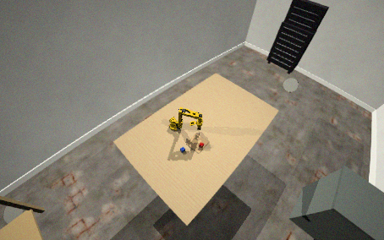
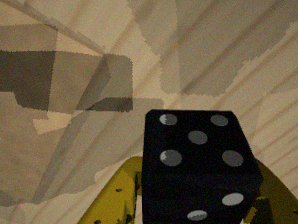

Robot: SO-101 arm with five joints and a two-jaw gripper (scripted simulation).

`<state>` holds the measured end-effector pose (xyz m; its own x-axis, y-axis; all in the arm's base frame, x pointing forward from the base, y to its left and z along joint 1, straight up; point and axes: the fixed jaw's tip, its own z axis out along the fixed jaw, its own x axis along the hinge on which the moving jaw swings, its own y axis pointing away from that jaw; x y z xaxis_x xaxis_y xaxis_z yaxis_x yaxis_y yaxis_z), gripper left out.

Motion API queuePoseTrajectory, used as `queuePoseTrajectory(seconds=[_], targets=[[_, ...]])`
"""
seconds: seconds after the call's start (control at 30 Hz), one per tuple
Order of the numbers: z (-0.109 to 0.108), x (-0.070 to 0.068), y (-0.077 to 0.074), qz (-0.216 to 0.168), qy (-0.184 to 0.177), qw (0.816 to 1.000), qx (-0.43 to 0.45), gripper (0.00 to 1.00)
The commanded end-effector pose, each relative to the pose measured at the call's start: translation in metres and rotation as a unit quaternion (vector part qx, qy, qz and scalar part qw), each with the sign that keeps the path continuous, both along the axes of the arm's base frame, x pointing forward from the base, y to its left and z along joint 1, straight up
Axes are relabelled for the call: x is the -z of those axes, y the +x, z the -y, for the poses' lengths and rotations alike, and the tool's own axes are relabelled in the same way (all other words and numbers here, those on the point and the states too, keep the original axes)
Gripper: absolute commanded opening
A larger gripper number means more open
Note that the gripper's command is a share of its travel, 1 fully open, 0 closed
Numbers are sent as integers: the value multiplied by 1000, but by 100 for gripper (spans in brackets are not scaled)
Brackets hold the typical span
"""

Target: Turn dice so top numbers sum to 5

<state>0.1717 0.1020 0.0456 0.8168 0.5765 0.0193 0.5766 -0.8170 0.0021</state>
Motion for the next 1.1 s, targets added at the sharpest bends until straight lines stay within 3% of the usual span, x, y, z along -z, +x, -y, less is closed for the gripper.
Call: queuePoseTrajectory(seconds=[0.0,1.07], targets=[[0,-3,3,10,7,1000,1,0],[0,9,4,10,7,1000,1,0]])
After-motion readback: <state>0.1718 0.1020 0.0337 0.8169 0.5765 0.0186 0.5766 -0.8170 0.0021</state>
